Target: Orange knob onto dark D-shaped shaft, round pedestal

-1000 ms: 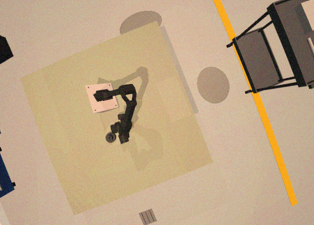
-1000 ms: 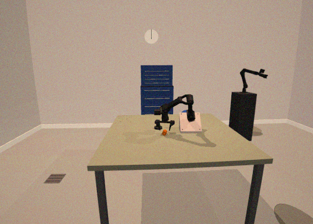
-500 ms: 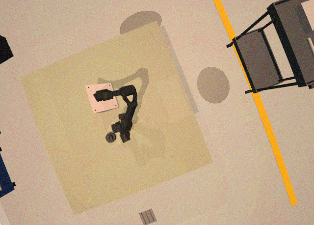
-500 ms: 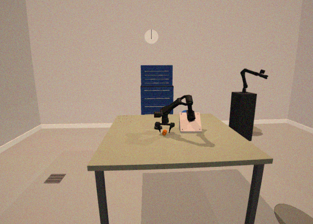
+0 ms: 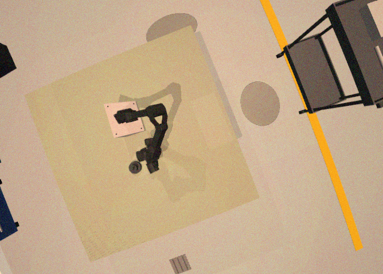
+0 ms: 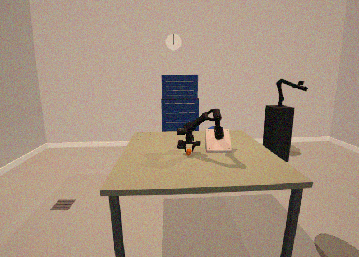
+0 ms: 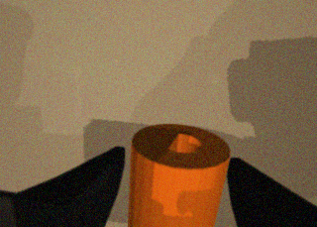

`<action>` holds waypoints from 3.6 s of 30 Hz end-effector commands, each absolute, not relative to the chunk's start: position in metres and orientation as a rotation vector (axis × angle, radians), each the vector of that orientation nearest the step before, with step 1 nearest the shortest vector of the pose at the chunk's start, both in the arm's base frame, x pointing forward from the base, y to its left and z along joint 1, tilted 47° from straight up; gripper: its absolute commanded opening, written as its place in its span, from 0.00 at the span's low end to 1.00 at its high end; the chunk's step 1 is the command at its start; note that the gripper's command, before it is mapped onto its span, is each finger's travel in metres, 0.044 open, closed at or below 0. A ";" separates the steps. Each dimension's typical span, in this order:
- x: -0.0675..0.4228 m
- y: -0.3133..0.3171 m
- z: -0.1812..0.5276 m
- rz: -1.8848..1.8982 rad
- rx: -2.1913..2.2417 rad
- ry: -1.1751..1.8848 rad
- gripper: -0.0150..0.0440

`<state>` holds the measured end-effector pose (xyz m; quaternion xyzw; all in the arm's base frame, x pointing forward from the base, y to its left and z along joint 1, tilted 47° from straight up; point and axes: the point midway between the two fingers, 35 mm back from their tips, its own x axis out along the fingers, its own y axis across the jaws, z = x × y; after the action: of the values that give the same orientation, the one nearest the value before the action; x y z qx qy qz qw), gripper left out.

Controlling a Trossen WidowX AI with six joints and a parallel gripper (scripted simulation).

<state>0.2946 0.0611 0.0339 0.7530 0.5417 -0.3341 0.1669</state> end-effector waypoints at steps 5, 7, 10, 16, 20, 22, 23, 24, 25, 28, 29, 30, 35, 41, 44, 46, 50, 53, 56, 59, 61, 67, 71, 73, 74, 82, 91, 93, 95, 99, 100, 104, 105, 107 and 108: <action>0.295 0.061 0.034 -0.953 2.149 1.543 0.60; 0.295 0.061 0.034 -0.953 2.149 1.543 0.58; 0.295 0.061 0.034 -0.953 2.149 1.543 0.56; 0.295 0.061 0.037 -0.996 2.106 1.520 0.56; 0.296 0.061 0.042 -1.062 2.043 1.483 0.56; 0.296 0.061 0.044 -1.089 2.017 1.467 0.56; 0.296 0.061 0.045 -1.102 2.004 1.460 0.56; 0.296 0.061 0.046 -1.115 1.992 1.453 0.56; 0.297 0.062 0.047 -1.127 1.979 1.445 0.56; 0.297 0.062 0.050 -1.163 1.942 1.423 0.56; 0.297 0.062 0.051 -1.175 1.930 1.416 0.56; 0.297 0.062 0.052 -1.186 1.918 1.408 0.56; 0.298 0.063 0.056 -1.243 1.855 1.371 0.56; 0.300 0.065 0.062 -1.309 1.778 1.324 0.56; 0.300 0.066 0.064 -1.341 1.739 1.299 0.56; 0.301 0.067 0.066 -1.362 1.713 1.283 0.56; 0.302 0.068 0.070 -1.402 1.660 1.250 0.56; 0.303 0.070 0.072 -1.430 1.620 1.226 0.56; 0.303 0.071 0.075 -1.458 1.581 1.201 0.56; 0.304 0.073 0.077 -1.485 1.541 1.176 0.56; 0.305 0.074 0.078 -1.503 1.514 1.160 0.56; 0.306 0.077 0.083 -1.553 1.434 1.109 0.56; 0.308 0.080 0.085 -1.585 1.380 1.075 0.56; 0.308 0.081 0.087 -1.600 1.353 1.058 0.56; 0.309 0.081 0.087 -1.607 1.339 1.050 0.56; 0.311 0.087 0.092 -1.664 1.230 0.980 0.56; 0.314 0.094 0.096 -1.722 1.106 0.900 0.56; 0.315 0.095 0.097 -1.734 1.079 0.886 0.56; 0.316 0.097 0.099 -1.741 1.060 0.877 0.56; 0.316 0.096 0.099 -1.734 1.075 0.883 0.56; 0.316 0.096 0.099 -1.730 1.087 0.889 0.56; 0.316 0.097 0.101 -1.728 1.092 0.891 0.56; 0.316 0.097 0.101 -1.728 1.092 0.891 0.56; 0.316 0.097 0.100 -1.726 1.086 0.890 0.60; 0.316 0.097 0.100 -1.726 1.086 0.890 0.65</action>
<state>0.3162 0.0969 0.1000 0.4380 0.3589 -0.6955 0.4423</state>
